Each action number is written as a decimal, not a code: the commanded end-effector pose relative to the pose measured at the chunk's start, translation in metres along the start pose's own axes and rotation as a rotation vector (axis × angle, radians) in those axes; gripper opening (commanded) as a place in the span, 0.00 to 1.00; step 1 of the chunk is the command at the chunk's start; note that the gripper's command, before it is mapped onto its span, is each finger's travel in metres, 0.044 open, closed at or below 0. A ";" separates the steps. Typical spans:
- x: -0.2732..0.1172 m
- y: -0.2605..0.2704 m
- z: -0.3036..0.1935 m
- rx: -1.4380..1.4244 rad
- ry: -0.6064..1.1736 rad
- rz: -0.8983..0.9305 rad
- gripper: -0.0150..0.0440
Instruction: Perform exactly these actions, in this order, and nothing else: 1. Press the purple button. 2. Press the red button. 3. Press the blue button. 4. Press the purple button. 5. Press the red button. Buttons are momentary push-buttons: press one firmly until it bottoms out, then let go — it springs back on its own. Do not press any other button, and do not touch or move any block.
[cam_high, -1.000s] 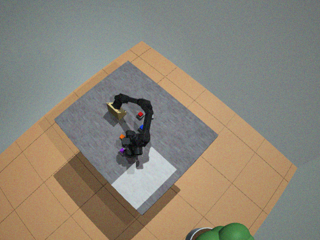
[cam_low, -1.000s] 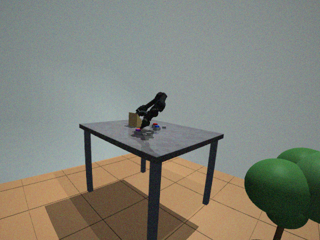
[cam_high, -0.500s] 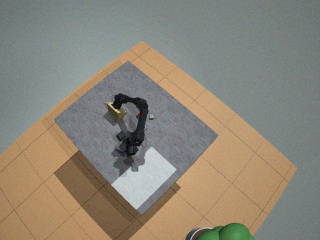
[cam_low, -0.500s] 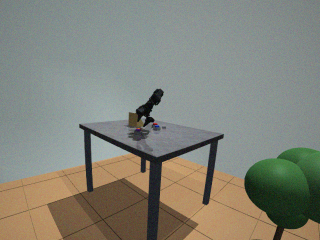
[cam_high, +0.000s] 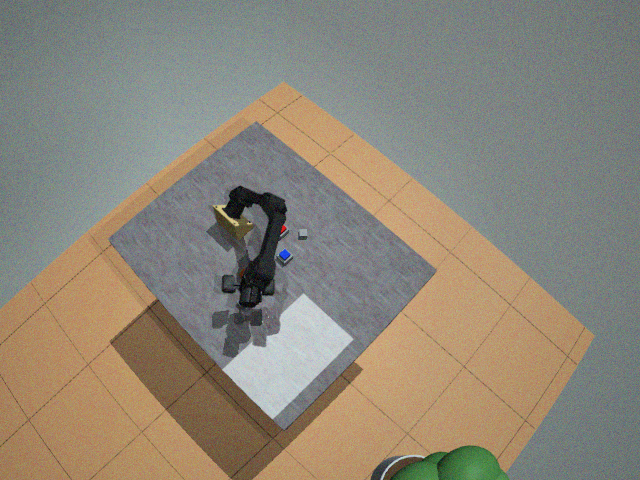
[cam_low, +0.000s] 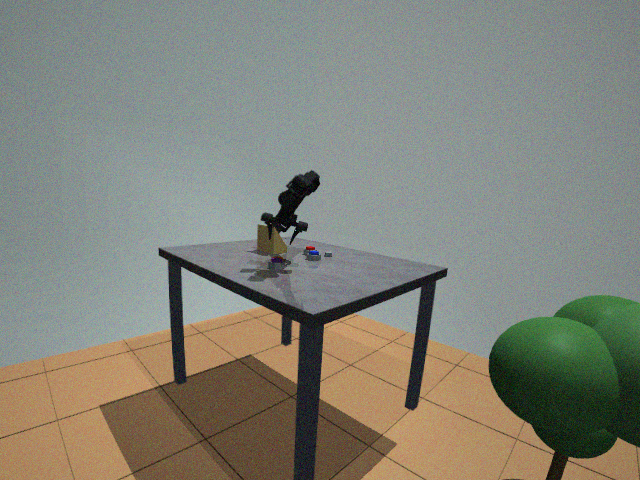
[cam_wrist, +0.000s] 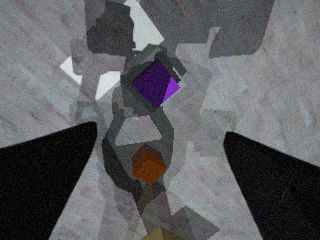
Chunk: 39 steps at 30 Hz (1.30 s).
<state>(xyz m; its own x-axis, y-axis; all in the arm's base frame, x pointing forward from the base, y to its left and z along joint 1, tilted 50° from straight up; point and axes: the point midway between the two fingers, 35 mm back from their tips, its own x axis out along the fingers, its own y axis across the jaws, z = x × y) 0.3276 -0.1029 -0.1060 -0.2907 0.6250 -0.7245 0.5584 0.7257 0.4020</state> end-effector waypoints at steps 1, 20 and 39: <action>-0.018 -0.020 0.008 -0.746 -0.117 0.160 0.93; -0.017 -0.021 0.009 -0.772 -0.124 0.163 0.89; 0.041 -0.009 0.012 -0.773 -0.124 0.165 0.29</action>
<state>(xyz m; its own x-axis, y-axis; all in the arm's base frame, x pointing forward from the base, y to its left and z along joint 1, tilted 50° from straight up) 0.3195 -0.0881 -0.1461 -0.1392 0.7359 -0.6626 -0.1284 0.6500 0.7490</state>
